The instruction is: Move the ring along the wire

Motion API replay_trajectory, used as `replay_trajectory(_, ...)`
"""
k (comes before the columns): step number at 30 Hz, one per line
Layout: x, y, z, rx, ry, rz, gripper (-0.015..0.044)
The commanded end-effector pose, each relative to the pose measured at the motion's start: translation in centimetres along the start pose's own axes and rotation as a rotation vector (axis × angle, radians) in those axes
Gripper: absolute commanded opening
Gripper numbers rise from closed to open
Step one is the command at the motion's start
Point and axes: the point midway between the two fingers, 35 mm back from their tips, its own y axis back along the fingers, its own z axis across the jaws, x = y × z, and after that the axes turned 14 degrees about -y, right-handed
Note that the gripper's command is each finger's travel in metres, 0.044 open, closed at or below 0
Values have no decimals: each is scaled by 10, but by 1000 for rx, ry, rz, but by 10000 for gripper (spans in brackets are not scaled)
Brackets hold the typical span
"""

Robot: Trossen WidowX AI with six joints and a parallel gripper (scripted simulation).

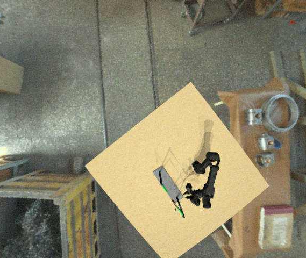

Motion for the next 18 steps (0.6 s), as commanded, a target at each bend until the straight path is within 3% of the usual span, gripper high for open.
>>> replay_trajectory(1, 0, 0, -1, 3, -2, -1, 160)
replay_trajectory(6, 0, 0, -1, 3, -2, -1, 160)
replay_trajectory(16, -2, 50, -1, -4, 3, -6, 423)
replay_trajectory(18, -2, 50, -1, -4, 3, -6, 440)
